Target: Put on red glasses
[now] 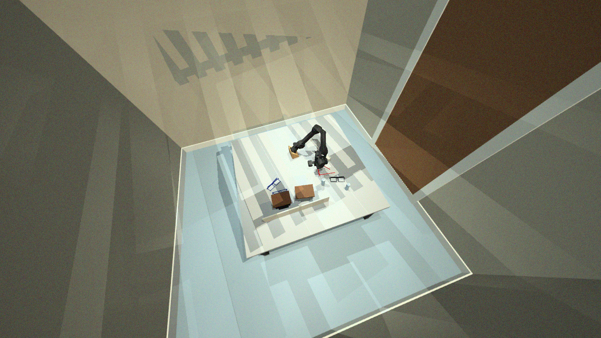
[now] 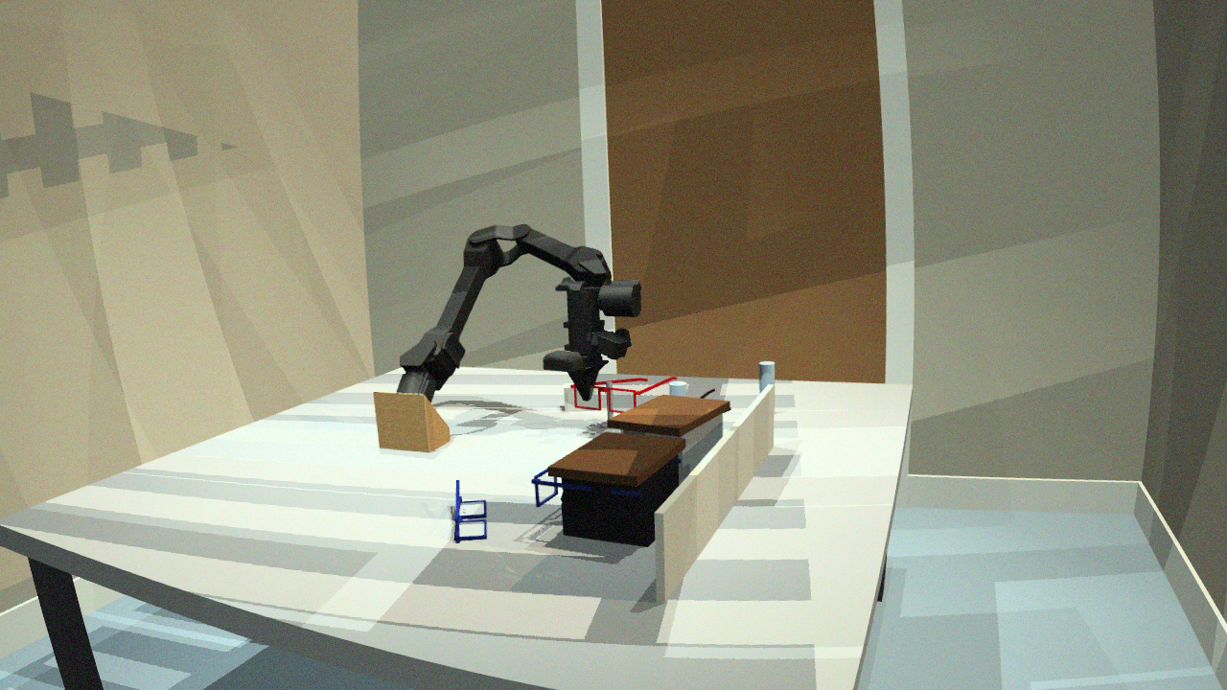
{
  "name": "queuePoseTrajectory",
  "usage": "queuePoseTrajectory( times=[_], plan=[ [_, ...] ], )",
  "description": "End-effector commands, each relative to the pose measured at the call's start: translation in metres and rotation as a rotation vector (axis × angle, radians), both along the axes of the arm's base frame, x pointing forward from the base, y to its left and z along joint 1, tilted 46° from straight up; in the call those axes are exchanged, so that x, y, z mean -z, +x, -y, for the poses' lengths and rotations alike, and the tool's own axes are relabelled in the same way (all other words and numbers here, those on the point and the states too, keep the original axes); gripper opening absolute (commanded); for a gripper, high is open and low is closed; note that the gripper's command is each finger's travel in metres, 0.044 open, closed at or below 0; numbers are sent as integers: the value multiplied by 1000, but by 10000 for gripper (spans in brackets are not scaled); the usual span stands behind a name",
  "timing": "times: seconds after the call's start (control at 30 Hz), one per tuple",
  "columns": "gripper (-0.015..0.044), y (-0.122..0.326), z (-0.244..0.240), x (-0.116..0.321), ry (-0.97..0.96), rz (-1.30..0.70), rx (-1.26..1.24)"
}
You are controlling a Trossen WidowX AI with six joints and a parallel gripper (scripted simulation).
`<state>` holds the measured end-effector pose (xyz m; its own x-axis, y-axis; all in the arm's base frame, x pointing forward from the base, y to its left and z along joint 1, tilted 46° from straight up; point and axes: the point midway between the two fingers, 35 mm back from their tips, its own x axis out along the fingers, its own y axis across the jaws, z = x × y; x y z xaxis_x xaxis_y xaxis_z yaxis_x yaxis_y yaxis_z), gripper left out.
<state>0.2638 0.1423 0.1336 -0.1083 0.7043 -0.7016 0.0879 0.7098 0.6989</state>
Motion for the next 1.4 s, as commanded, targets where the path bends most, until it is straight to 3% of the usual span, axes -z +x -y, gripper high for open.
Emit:
queuePoseTrajectory(
  times=[0.0, 1.37],
  plan=[
    [0, 1, -1, 0, 7, 7, 3],
    [0, 21, 11, 15, 6, 8, 3]
  ],
)
